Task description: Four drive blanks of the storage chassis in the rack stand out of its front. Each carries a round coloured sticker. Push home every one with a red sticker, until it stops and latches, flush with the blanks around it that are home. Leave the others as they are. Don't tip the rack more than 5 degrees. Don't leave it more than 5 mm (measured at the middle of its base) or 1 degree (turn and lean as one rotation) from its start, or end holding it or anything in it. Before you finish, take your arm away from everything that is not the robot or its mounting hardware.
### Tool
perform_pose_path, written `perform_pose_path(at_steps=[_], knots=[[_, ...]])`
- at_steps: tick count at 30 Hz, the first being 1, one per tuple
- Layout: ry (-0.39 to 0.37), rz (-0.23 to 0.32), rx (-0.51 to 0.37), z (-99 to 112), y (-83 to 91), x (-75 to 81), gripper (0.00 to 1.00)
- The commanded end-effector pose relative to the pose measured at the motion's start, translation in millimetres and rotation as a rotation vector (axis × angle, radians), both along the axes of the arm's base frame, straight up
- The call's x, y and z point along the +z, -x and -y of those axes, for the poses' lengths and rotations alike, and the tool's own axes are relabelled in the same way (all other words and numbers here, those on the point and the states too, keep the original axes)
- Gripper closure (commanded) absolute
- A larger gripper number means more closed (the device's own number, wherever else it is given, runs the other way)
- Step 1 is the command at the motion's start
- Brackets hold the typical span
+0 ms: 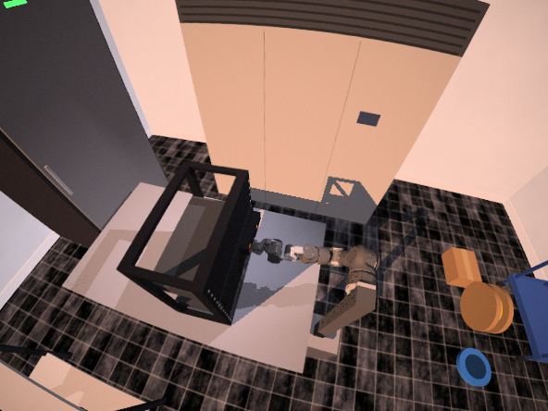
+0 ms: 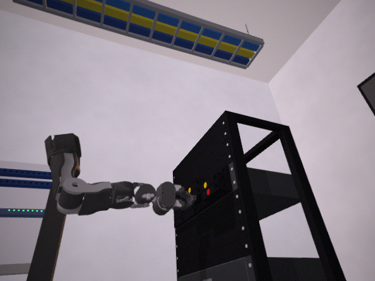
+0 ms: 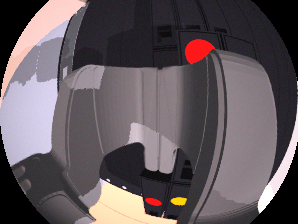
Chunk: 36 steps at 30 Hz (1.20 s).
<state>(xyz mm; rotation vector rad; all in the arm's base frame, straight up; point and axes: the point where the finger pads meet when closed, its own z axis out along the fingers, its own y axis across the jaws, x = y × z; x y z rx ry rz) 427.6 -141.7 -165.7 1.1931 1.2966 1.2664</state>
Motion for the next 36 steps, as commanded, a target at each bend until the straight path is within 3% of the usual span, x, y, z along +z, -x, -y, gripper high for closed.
perform_pose_path(at_steps=[1, 36], knots=[[0.002, 0.012, 0.007, -1.9, -3.1, 3.6, 1.00], [0.001, 0.012, 0.007, -5.2, -24.7, 6.8, 1.00]])
